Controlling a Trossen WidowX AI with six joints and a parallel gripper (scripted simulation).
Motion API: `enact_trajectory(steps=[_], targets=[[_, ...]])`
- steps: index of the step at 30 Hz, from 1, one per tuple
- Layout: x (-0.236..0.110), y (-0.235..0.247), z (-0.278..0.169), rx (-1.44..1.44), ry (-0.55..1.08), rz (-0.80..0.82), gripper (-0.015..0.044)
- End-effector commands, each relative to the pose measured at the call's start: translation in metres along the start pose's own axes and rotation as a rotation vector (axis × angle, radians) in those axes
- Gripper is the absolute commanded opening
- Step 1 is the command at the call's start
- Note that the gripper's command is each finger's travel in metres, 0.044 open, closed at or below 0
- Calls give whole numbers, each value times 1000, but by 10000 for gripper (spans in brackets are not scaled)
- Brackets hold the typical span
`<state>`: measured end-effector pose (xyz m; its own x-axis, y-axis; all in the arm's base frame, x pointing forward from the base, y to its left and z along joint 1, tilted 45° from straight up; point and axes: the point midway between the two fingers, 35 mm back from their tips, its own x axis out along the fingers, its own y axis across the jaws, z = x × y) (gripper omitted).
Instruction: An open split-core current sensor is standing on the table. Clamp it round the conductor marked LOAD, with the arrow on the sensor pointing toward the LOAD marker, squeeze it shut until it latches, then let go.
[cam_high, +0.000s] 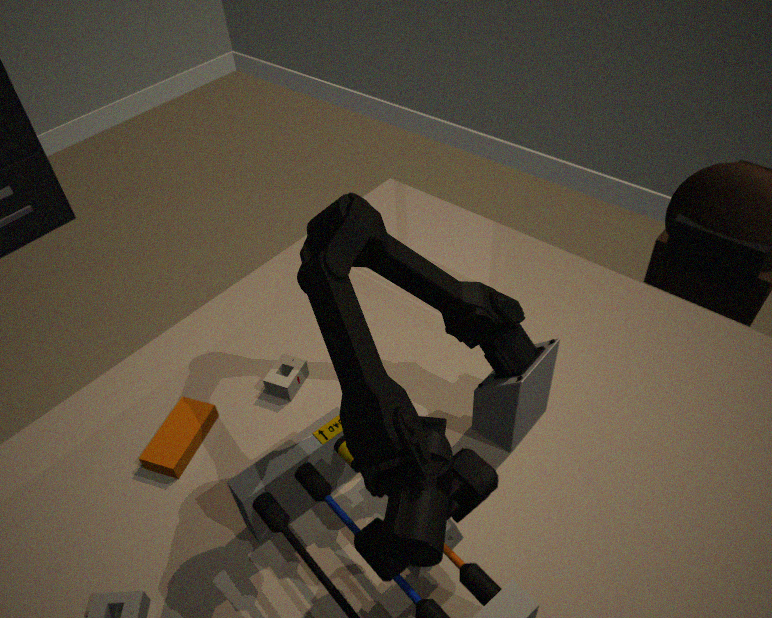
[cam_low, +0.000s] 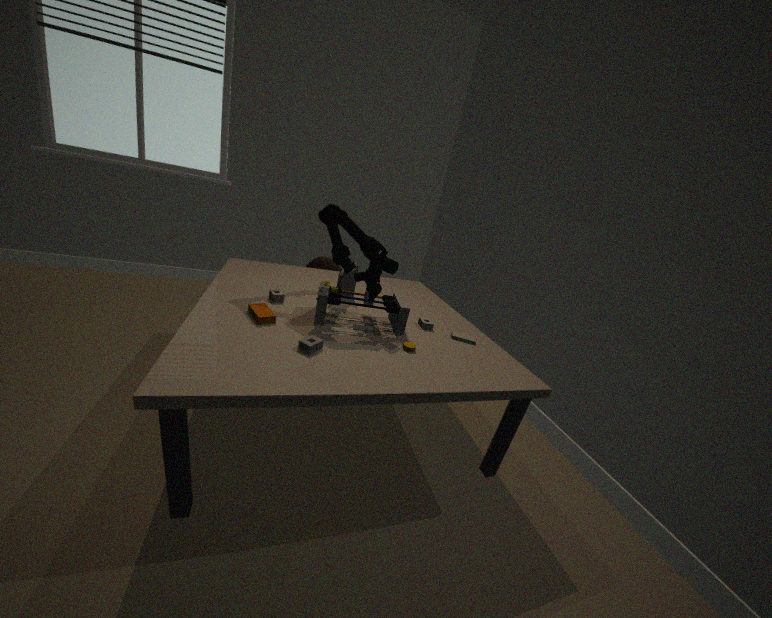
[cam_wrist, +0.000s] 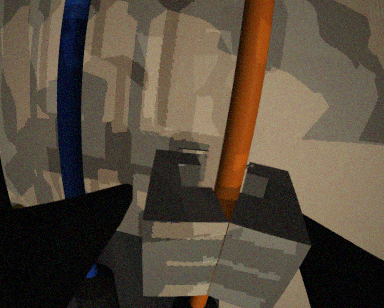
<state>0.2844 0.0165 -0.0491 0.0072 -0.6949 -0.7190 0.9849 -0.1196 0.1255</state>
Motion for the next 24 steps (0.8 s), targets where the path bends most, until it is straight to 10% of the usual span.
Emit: enact_trajectory(steps=[1, 24], targets=[[9, -2, 1, -7, -6, -3, 440], [18, -1, 1, 0, -2, -2, 360]])
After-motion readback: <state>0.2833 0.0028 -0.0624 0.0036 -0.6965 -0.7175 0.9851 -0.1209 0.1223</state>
